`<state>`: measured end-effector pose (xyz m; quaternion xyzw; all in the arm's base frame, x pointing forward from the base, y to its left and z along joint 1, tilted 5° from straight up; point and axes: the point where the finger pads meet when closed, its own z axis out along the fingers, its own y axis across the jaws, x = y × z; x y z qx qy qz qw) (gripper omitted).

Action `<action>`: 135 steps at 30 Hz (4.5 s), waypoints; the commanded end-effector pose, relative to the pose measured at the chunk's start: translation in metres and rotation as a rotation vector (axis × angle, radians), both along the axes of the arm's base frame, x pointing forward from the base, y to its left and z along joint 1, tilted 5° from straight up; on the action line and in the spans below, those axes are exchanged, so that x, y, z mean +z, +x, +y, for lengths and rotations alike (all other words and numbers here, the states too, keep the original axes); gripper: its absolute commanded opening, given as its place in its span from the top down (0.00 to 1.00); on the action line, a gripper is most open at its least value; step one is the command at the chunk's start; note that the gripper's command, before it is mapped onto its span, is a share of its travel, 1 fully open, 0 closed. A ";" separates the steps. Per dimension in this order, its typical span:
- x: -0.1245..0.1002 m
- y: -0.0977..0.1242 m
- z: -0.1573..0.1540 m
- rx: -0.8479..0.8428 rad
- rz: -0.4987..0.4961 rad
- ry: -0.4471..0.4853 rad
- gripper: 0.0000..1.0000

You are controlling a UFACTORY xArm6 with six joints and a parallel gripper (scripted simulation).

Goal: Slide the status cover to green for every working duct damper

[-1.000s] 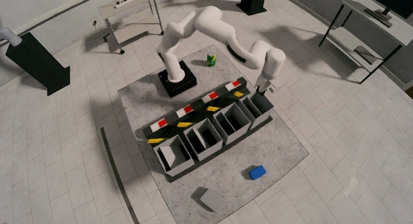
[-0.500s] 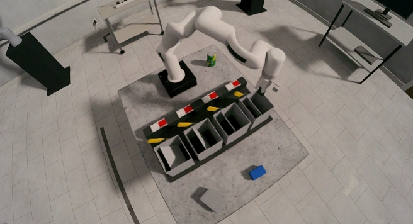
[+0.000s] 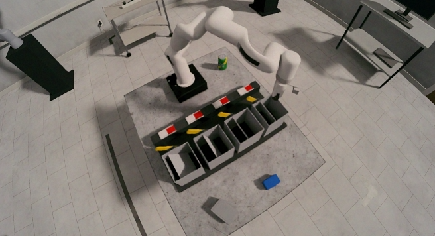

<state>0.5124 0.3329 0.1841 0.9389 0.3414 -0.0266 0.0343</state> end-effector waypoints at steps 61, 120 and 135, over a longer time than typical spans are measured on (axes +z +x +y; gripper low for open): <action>0.020 0.028 -0.204 0.928 0.071 0.032 1.00; 0.016 -0.071 -0.281 0.929 0.073 0.032 1.00; 0.020 -0.171 -0.287 0.929 0.073 0.032 1.00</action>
